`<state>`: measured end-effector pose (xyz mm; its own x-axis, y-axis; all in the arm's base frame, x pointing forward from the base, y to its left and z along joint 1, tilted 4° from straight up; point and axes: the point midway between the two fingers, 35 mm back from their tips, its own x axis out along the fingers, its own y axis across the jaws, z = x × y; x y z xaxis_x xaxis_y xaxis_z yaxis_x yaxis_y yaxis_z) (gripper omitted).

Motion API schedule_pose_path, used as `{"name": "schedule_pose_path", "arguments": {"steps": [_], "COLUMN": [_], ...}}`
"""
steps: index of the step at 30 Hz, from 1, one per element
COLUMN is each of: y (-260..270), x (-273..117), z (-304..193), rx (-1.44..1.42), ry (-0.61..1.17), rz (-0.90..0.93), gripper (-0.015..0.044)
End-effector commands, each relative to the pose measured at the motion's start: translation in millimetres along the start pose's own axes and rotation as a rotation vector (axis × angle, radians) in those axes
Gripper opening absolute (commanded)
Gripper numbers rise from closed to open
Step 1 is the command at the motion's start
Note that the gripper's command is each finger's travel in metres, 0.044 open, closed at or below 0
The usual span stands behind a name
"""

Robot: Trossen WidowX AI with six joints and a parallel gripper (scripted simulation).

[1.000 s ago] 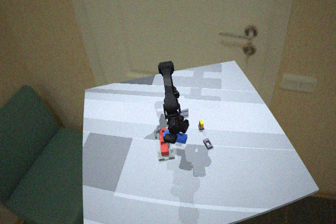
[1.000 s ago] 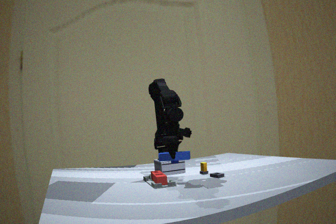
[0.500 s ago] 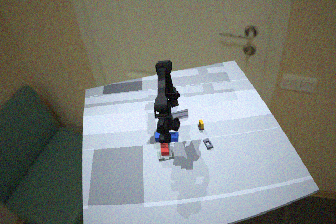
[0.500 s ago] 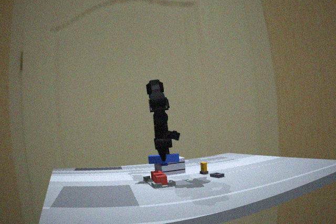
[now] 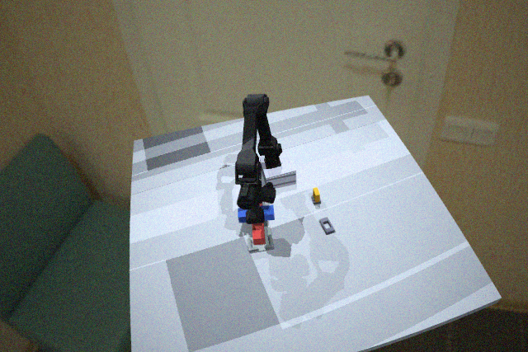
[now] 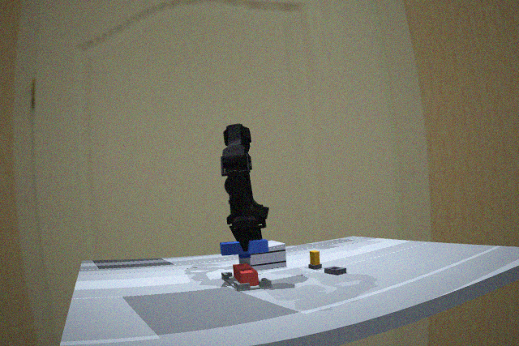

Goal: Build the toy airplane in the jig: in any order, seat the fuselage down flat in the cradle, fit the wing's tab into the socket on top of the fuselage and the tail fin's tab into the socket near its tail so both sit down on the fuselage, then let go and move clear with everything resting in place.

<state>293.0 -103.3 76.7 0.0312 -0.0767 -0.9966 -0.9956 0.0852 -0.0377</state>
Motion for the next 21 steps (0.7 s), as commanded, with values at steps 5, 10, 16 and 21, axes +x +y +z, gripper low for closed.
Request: {"name": "schedule_pose_path", "arguments": {"steps": [5, 10, 16, 21], "y": [0.1, 0.1, -0.2, -0.7], "x": [0.3, 0.3, 4.4, 12.5], "z": [-0.6, -0.6, -0.6, -0.7], "rx": [-0.007, -0.007, -0.007, -0.007], "ry": [0.0, 0.0, 0.0, 0.0], "rz": [-0.002, -0.002, -0.002, -0.002], "gripper": [0.0195, 0.0195, 0.0195, 0.0195]}}
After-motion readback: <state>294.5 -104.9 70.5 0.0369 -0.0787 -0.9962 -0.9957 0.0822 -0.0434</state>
